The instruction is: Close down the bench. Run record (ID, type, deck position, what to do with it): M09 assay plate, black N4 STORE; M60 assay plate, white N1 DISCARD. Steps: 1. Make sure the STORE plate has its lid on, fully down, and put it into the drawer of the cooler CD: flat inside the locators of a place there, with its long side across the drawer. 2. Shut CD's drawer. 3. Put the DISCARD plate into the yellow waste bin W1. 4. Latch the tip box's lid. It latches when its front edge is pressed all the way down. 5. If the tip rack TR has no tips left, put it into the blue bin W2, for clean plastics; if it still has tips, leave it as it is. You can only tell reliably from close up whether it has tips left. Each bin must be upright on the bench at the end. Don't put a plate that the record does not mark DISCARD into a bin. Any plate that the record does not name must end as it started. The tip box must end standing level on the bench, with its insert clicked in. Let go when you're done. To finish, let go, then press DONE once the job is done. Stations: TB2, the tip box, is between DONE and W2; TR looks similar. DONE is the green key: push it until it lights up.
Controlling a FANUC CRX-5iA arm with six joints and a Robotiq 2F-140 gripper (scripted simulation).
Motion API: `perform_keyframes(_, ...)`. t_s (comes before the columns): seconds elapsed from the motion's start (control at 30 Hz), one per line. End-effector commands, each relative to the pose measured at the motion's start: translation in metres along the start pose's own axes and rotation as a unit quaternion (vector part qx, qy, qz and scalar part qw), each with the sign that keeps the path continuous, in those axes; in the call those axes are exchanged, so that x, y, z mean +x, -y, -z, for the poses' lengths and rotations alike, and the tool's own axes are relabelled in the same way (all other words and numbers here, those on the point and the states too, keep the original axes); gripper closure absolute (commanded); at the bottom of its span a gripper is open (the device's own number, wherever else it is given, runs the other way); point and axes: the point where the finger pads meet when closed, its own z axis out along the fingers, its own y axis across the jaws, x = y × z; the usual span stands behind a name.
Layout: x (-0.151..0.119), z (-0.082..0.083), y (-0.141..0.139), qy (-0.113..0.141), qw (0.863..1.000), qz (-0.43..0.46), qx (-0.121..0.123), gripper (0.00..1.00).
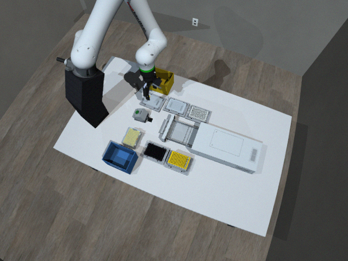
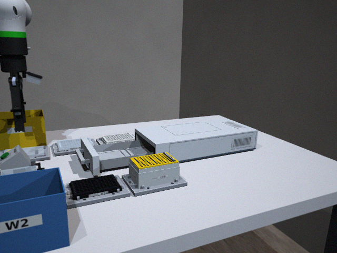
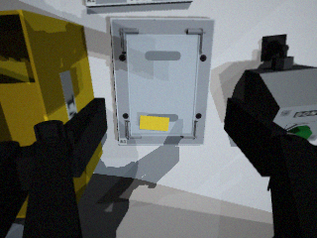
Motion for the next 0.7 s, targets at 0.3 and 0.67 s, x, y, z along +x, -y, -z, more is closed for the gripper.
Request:
perform_keyframes(0.3,0.001,-0.014,0.0,0.0,1.0,0.0,0.0,0.3)
perform_keyframes(0.67,0.001,-0.029,0.0,0.0,1.0,0.0,0.0,0.3)
